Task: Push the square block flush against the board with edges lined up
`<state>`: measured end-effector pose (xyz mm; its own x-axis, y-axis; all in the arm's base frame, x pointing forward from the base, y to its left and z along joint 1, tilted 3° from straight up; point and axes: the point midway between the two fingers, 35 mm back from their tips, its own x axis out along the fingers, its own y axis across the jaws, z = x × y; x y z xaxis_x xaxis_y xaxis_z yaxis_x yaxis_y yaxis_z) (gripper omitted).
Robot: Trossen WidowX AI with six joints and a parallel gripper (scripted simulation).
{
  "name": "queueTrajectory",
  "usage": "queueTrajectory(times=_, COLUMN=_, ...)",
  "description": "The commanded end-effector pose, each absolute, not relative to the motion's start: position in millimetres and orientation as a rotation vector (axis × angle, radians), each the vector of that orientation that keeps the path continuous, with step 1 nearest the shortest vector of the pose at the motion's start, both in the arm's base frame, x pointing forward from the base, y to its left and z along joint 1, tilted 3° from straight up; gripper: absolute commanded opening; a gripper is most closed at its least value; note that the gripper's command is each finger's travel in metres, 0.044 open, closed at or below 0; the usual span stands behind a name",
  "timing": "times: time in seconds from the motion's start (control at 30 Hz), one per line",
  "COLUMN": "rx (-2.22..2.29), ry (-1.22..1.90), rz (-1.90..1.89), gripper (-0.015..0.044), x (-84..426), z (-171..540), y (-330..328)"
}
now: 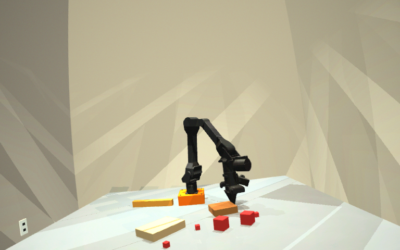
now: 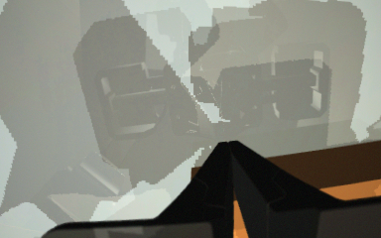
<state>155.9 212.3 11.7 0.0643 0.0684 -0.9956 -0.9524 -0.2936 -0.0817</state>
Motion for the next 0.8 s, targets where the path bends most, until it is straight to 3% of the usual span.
queueTrajectory(times=0.0, rx=-1.423, ry=0.971, rz=1.394, gripper=0.0, x=156.5, z=8.1, y=202.9)
queueTrajectory(times=0.77, rx=-1.425, ry=0.972, rz=1.393, gripper=0.0, x=167.4, z=7.4, y=181.5)
